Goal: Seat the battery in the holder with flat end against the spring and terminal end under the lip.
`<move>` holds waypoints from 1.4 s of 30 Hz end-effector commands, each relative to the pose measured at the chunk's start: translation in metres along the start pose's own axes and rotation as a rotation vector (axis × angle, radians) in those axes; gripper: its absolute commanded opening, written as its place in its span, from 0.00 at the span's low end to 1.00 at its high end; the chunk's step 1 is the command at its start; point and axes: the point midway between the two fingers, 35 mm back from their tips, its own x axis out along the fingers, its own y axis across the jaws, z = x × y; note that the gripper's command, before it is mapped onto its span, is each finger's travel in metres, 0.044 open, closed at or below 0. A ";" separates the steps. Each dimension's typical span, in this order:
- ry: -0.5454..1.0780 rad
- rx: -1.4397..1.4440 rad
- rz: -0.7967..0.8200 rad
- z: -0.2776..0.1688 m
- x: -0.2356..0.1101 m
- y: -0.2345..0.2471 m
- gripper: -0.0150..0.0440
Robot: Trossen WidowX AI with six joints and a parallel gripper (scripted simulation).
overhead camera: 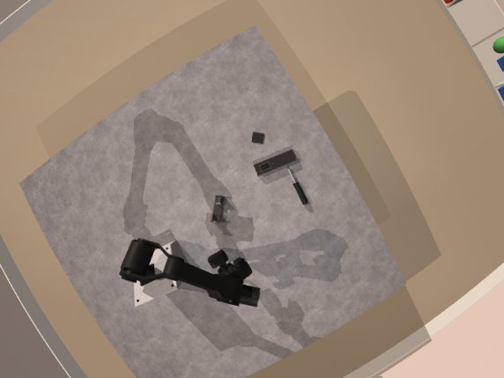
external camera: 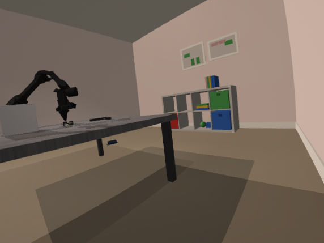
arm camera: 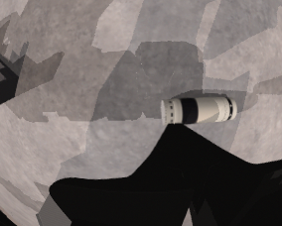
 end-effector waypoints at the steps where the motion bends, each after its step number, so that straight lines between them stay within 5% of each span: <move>1: 0.005 -0.001 -0.001 -0.001 0.001 -0.006 0.25; 11: 0.006 0.000 -0.004 -0.001 -0.078 -0.007 0.25; 24: -0.001 0.017 -0.004 0.000 -0.078 -0.008 0.30; 32: 0.000 0.697 -0.004 0.001 -0.048 -0.018 0.65; 42: 0.002 1.563 -0.006 -0.002 -0.010 -0.029 0.65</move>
